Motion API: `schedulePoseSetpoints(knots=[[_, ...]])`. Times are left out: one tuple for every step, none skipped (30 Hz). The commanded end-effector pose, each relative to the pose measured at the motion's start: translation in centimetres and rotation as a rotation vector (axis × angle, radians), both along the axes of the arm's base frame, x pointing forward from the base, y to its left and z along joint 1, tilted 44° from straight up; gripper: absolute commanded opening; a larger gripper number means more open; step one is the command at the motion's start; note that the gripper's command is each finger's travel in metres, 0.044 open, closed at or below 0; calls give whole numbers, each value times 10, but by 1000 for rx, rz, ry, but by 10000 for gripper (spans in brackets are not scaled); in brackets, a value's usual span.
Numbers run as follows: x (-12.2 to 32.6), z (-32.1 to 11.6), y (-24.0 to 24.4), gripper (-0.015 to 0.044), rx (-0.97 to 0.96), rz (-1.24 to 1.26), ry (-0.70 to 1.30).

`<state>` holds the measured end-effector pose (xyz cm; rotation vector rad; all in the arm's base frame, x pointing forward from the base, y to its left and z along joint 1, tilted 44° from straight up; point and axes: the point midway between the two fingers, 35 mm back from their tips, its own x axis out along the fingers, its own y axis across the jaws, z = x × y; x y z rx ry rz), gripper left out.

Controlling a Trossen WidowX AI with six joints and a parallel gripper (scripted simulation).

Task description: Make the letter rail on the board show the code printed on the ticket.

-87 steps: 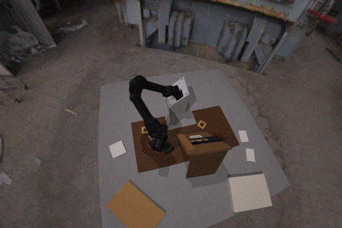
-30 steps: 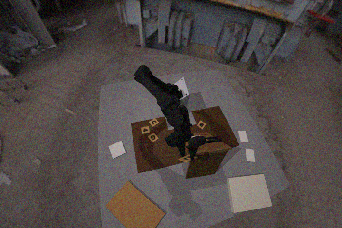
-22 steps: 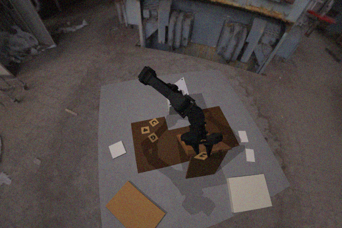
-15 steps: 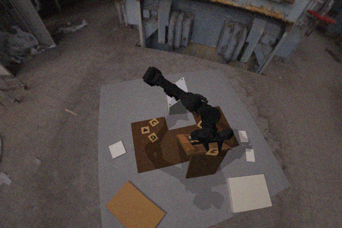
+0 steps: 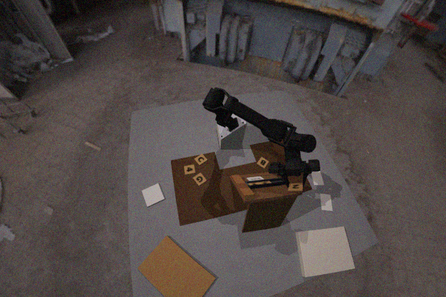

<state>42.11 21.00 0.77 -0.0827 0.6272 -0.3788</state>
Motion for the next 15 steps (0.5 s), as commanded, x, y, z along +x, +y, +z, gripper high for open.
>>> schedulePoseSetpoints(knots=[[-16, -31, 13, 0, -90, 41, 38], [-19, -37, 15, 0, -107, 49, 45], [-23, -43, 17, 0, -124, 56, 52], [-26, -49, 19, 0, -142, 64, 58], [-30, -55, 21, 0, -159, 71, 64], [-34, -61, 23, 0, -177, 79, 70], [-37, -67, 24, 0, -195, 87, 75], [-41, -73, 26, 0, -212, 95, 81], [-45, -78, 27, 0, -230, 103, 86], [-49, -84, 28, 0, -248, 112, 91], [-53, -90, 29, 0, -267, 120, 96], [-57, -95, 31, 0, -285, 128, 100], [-61, -101, 31, 0, -303, 137, 104], [-65, -106, 32, 0, -321, 146, 109], [-69, -112, 33, 0, -340, 154, 112]])
